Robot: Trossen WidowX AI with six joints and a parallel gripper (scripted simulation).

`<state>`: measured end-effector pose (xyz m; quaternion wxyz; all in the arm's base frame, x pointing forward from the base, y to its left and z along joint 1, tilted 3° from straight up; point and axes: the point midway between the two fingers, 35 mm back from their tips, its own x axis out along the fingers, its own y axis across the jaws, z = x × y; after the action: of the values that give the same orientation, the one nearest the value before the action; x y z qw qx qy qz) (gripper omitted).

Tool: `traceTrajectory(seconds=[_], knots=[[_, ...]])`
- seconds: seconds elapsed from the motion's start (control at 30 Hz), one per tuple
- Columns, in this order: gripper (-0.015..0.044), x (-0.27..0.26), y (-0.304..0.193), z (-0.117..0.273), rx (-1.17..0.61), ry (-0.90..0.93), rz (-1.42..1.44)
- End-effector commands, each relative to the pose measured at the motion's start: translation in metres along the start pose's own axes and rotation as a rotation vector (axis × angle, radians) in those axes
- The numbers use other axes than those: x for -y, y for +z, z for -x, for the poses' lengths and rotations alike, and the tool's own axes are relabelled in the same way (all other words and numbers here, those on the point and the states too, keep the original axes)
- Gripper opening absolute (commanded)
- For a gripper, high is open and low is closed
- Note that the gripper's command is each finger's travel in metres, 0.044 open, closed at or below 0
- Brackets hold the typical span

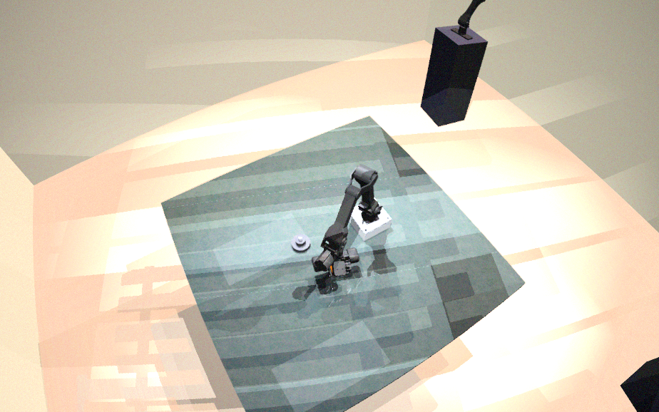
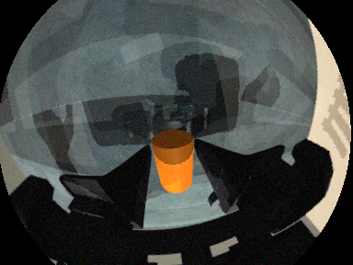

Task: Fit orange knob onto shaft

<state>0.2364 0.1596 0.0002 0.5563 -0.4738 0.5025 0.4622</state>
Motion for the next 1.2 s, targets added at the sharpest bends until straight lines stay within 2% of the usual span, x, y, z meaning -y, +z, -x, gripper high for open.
traceTrajectory(seconds=[0.0,0.33,0.53,1.17], knots=[[0.024,0.0,0.0,-0.001,-0.003,0.0,0.003],[0.018,0.0,0.0,-0.001,-0.003,0.0,0.003],[0.0179,0.0,-0.001,0.0,0.015,0.0,0.002],[0.0179,0.0,-0.019,0.012,0.349,0.001,0.0]])
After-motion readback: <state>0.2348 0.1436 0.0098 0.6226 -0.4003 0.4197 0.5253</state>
